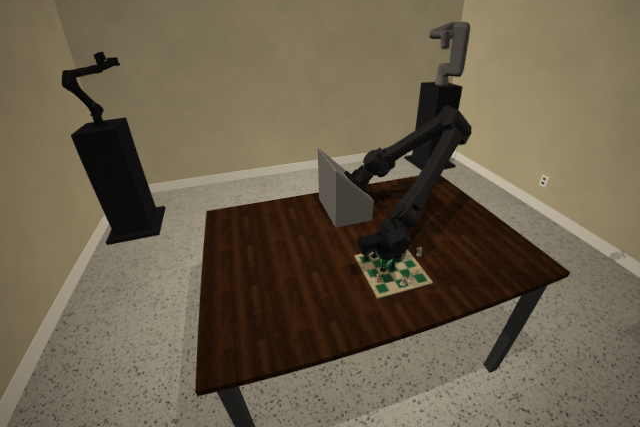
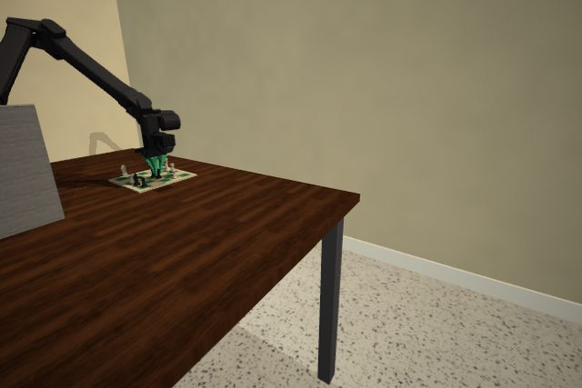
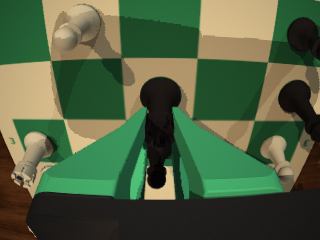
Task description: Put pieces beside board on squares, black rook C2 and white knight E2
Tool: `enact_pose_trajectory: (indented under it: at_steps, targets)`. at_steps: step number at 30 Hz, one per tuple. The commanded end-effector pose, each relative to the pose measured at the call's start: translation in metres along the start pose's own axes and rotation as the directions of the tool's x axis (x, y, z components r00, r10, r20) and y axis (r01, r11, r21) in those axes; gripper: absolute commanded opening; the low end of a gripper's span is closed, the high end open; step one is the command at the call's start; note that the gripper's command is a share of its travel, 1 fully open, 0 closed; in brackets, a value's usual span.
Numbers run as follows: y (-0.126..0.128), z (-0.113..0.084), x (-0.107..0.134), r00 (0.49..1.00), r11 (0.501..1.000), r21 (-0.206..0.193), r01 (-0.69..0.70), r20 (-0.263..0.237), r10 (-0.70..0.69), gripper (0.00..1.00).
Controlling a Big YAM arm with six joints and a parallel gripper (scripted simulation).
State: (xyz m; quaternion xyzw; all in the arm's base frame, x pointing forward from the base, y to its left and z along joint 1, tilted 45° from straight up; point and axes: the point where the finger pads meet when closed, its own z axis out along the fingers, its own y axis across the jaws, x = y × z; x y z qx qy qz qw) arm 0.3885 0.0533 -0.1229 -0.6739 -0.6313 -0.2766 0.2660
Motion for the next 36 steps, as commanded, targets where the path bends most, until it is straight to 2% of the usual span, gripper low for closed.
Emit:
enact_pose_trajectory:
  at_steps: [1,36]
  targets:
    - [-0.0048,0.0007,-0.0025,1.000,1.000,0.003,-0.022,-0.003,0.022,0.00]
    - [-0.0064,0.0016,-0.0050,1.000,1.000,0.008,-0.009,-0.004,0.009,0.00]
